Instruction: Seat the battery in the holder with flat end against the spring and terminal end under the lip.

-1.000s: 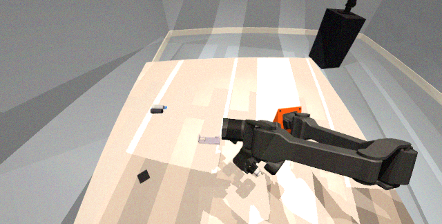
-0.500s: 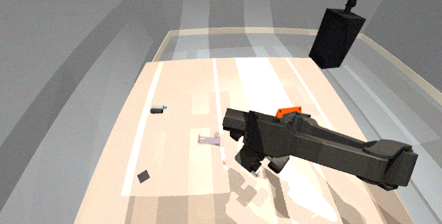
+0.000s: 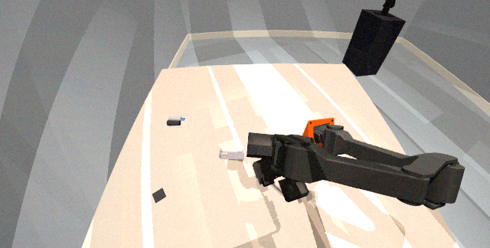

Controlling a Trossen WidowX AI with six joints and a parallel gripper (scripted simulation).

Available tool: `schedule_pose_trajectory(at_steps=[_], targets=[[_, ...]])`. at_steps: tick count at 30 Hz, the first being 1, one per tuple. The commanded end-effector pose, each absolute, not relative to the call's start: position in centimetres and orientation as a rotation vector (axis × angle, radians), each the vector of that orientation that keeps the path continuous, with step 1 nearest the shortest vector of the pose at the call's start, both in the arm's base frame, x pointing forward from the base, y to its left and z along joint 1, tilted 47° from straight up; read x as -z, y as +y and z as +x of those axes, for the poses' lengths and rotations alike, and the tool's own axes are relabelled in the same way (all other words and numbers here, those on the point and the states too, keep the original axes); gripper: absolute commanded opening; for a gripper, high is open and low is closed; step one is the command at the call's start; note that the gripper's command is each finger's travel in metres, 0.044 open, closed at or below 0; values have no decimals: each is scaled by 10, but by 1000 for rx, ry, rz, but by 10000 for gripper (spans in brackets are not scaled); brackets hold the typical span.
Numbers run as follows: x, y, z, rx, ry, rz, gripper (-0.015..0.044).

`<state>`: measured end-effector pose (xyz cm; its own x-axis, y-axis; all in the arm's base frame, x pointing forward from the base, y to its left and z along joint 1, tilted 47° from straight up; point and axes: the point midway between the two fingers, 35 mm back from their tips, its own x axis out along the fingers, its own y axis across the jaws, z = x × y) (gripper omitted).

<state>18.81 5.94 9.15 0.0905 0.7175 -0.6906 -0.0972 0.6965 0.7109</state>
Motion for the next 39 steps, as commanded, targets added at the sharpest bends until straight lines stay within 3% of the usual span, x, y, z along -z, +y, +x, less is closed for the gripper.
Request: schedule_pose_trajectory(at_steps=[1,11,39], targets=[[-79,83,184,-264,1545,1030,237],[-72,101,181,110,1650,1412,237],[-62,110,183,120,1652,1413,237]])
